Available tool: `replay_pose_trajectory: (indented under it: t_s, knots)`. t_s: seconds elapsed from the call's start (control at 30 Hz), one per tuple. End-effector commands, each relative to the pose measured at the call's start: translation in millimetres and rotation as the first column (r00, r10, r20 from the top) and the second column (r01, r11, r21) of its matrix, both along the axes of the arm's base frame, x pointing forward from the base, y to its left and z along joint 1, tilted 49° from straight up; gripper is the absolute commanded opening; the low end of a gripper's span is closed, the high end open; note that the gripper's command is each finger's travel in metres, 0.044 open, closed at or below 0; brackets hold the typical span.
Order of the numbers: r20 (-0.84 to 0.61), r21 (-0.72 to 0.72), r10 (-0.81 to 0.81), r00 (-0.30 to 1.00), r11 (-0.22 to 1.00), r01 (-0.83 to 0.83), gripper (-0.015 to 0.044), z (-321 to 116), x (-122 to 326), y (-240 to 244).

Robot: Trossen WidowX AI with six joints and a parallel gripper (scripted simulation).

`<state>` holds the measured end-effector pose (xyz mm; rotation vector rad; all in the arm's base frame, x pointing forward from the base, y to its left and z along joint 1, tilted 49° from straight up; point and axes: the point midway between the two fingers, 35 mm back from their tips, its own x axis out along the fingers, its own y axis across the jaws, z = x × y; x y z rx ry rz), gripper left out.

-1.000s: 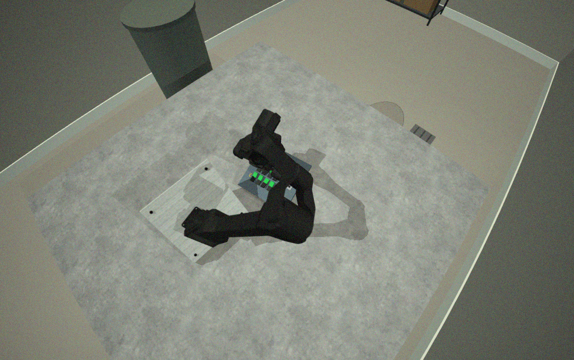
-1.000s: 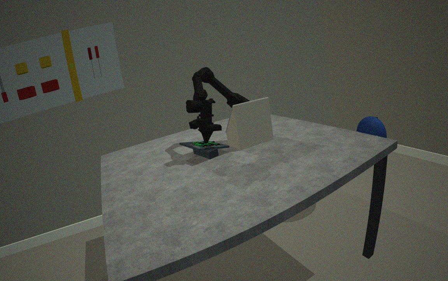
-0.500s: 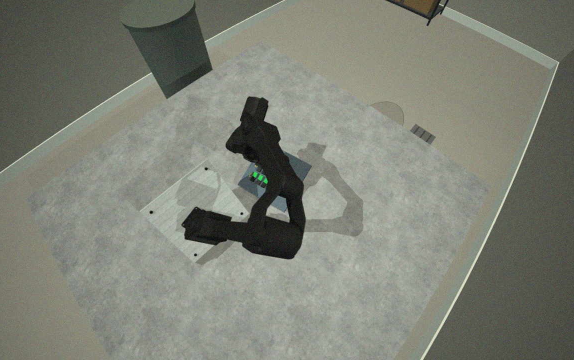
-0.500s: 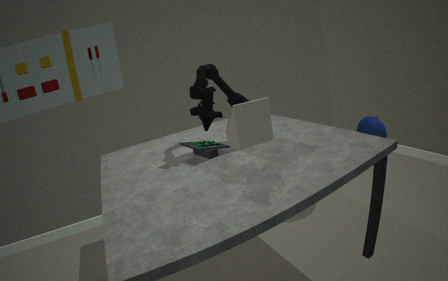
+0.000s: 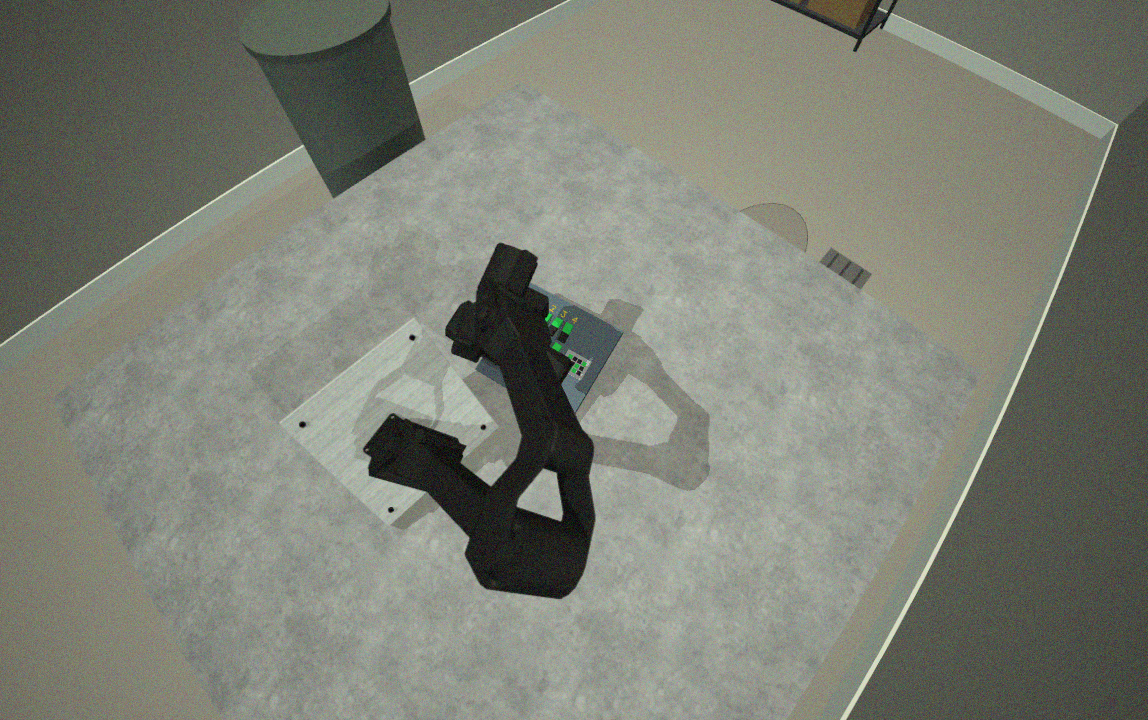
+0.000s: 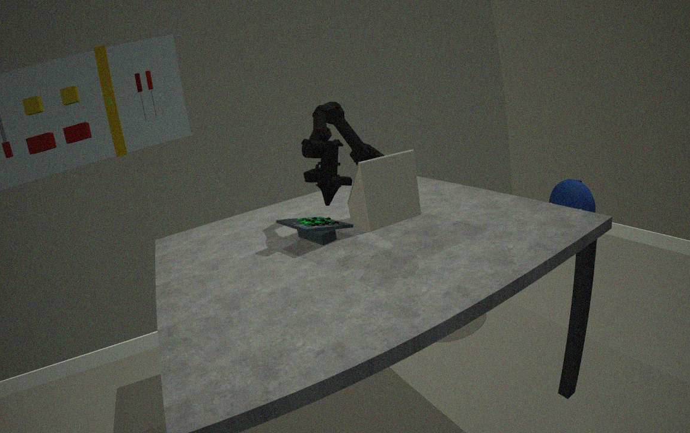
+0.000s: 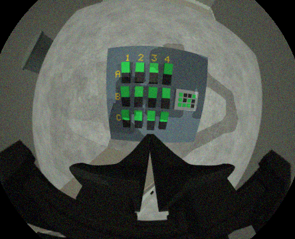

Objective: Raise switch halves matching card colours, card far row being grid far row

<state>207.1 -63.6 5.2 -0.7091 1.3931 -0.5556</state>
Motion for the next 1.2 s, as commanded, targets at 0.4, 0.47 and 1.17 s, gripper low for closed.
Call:
replay_pose_trajectory:
  t_s: [0.4, 0.47, 1.17]
  knots:
    - [-0.001, -0.013, 0.008, 1.0, 1.0, -0.008, 0.0, -18, -2, -24]
    - [-0.001, -0.012, 0.008, 1.0, 1.0, -0.008, 0.0, -20, -2, -26]
    - [-0.001, -0.013, 0.008, 1.0, 1.0, -0.008, 0.0, -26, -1, -32]
